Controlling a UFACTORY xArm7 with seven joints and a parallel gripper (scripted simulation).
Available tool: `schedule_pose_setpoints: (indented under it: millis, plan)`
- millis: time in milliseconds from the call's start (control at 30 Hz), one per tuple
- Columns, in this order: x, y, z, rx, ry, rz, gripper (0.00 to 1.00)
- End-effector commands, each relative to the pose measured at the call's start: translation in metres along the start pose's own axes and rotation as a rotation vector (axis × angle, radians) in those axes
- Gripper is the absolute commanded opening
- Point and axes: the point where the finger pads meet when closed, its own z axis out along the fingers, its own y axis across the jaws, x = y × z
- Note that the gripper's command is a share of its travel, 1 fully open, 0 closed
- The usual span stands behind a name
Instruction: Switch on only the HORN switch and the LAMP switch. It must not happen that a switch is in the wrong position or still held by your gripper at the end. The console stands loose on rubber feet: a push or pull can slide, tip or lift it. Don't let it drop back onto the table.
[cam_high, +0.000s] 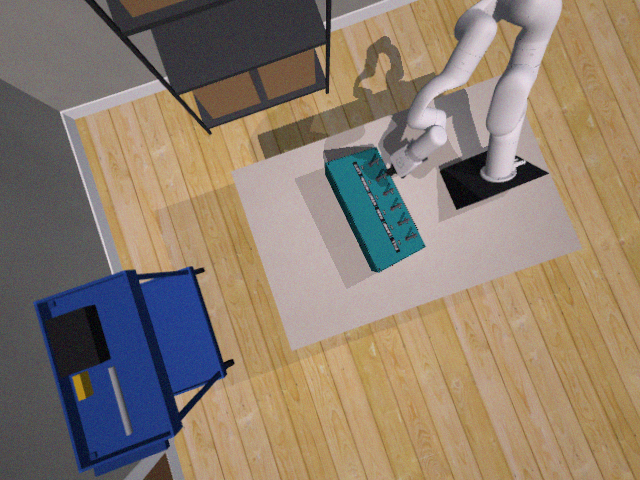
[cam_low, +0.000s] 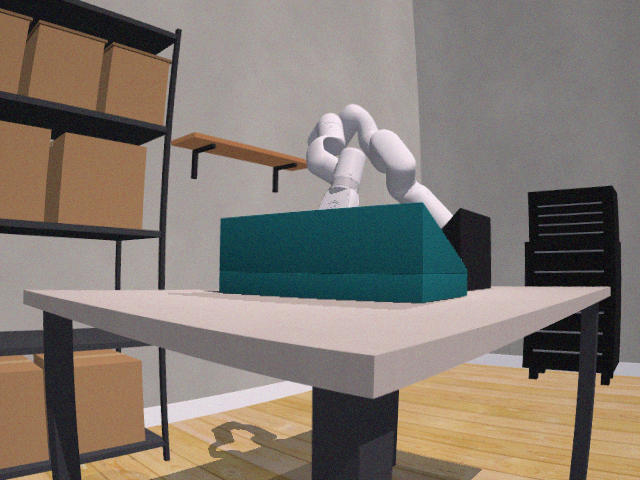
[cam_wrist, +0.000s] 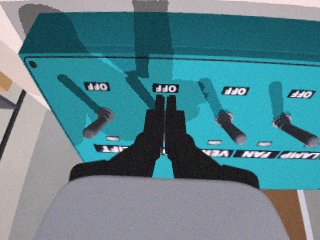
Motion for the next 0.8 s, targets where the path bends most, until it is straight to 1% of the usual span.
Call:
schedule_pose_setpoints:
  millis: [0, 767]
  plan:
    - [-0.005, 0.0, -0.001, 0.0, -0.003, -0.001, 0.0]
    - [-0.023, 0.0, -0.001, 0.0, -0.003, -0.001, 0.0]
